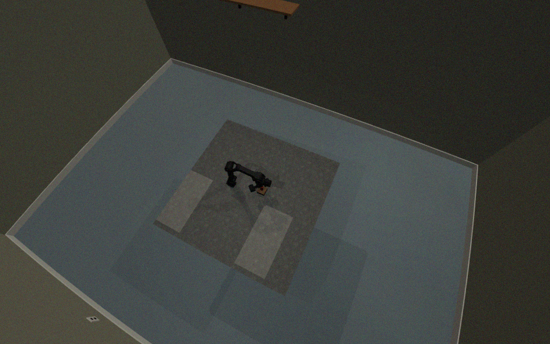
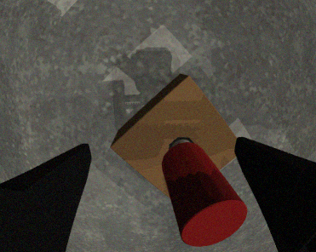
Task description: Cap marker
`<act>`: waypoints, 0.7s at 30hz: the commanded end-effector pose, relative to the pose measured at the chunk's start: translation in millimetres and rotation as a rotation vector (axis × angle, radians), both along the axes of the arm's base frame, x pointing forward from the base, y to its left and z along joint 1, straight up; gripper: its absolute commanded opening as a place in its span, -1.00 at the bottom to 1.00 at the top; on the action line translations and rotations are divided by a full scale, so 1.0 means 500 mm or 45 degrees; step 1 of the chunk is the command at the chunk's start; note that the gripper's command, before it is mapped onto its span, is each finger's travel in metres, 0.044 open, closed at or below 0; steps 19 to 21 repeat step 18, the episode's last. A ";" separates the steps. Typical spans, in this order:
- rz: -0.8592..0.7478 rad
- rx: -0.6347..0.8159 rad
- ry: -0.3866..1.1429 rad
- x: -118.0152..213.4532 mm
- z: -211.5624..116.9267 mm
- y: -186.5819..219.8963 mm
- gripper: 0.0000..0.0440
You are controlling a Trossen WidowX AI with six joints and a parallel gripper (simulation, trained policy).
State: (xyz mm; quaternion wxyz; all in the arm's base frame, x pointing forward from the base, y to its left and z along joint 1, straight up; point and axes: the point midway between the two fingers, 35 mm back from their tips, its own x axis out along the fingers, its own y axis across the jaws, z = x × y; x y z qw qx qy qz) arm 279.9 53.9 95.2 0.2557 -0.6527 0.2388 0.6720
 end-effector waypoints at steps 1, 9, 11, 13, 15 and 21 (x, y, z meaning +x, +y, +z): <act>0.010 0.024 -0.053 0.008 0.027 0.006 1.00; 0.043 0.052 -0.130 0.017 0.087 0.010 1.00; 0.050 0.058 -0.143 0.016 0.097 0.010 1.00; 0.054 0.063 -0.155 0.016 0.107 0.010 1.00; 0.055 0.069 -0.166 0.015 0.116 0.010 1.00; 0.054 0.077 -0.180 0.012 0.129 0.010 1.00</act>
